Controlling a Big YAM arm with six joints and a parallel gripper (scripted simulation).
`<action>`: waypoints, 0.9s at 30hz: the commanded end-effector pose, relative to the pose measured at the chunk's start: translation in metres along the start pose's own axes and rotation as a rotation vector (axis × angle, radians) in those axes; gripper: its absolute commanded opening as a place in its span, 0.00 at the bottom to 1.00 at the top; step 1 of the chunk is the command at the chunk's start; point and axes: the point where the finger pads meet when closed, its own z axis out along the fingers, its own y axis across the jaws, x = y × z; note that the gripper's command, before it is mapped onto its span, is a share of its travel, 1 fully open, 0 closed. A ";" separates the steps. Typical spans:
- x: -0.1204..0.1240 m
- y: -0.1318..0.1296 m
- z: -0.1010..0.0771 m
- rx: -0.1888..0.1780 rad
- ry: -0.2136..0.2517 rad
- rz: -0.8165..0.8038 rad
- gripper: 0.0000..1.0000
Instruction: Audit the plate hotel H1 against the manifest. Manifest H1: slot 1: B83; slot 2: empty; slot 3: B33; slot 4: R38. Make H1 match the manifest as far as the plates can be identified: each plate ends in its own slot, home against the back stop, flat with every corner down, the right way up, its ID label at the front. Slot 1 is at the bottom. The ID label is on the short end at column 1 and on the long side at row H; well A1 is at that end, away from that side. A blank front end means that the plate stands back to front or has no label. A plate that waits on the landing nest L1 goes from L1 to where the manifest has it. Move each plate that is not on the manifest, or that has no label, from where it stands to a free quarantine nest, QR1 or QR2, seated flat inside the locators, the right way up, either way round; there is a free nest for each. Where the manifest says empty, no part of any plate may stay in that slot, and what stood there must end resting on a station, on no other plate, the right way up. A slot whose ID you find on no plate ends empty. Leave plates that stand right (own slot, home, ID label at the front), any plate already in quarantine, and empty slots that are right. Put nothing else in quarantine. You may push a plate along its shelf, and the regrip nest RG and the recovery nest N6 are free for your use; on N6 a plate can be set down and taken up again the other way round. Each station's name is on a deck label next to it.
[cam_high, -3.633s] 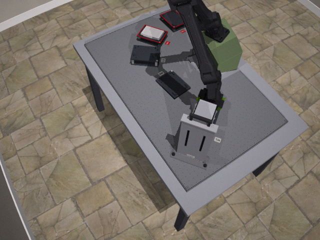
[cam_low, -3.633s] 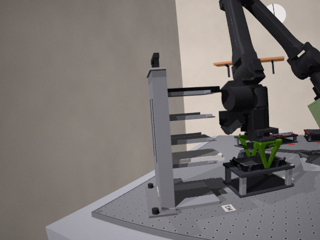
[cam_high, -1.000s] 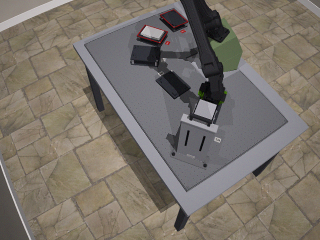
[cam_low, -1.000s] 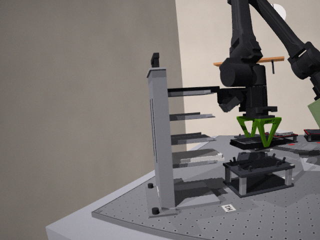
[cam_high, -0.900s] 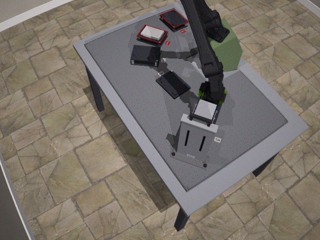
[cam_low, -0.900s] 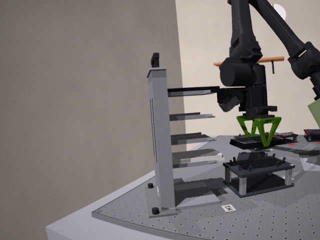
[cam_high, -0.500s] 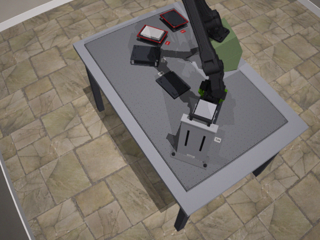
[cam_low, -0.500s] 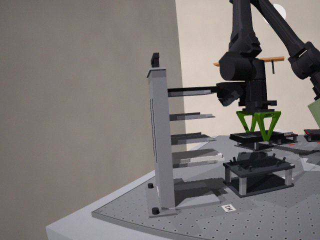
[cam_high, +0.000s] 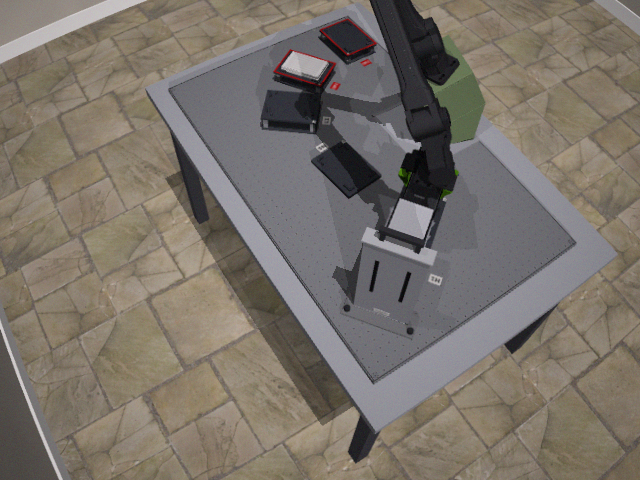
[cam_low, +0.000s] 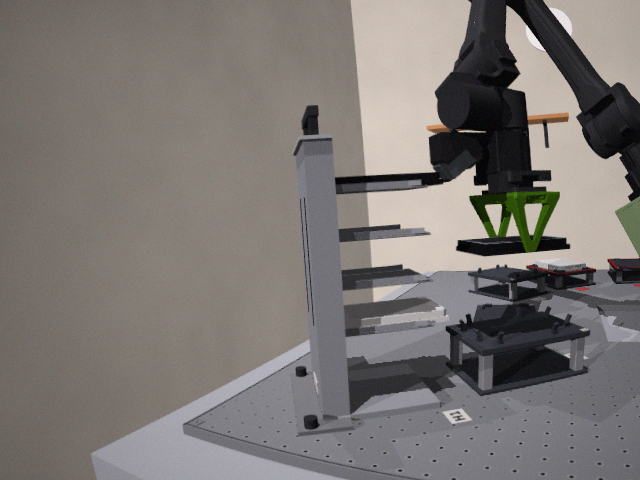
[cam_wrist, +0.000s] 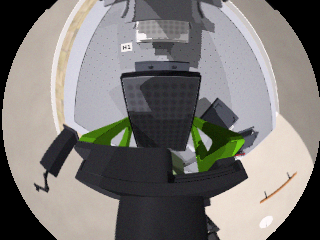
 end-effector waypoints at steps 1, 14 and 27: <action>-0.015 0.005 -0.022 -0.014 -0.035 0.026 0.86; -0.018 0.005 -0.053 -0.018 -0.040 0.029 0.86; -0.020 0.006 -0.086 -0.023 -0.045 0.034 0.86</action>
